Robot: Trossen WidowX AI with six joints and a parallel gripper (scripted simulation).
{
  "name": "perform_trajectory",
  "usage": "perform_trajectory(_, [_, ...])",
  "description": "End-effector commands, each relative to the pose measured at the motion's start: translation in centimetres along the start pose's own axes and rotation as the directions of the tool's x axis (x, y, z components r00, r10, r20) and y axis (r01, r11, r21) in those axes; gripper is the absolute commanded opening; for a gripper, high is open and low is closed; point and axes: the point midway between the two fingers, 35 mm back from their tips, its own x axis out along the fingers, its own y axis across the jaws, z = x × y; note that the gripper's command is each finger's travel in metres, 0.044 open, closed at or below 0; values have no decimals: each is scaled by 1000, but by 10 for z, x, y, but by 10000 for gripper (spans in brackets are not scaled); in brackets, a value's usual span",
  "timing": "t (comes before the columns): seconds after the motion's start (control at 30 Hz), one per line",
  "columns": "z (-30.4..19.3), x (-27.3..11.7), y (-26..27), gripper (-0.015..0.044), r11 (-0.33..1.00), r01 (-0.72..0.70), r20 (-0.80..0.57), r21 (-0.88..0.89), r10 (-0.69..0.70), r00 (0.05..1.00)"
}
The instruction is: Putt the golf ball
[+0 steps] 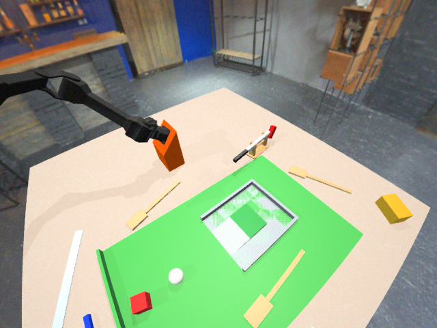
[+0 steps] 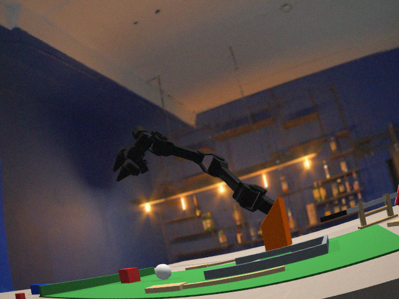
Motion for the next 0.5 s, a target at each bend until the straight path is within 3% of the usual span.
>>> perform_trajectory(0.0, [-42,2,-62,440,953,67,-95,-297,-99,991])
perform_trajectory(0.23, [-98,-23,-152,440,746,49,-251,-664,-284,925])
perform_trajectory(0.47, [-130,-60,-246,440,421,-110,-318,-900,-464,827])
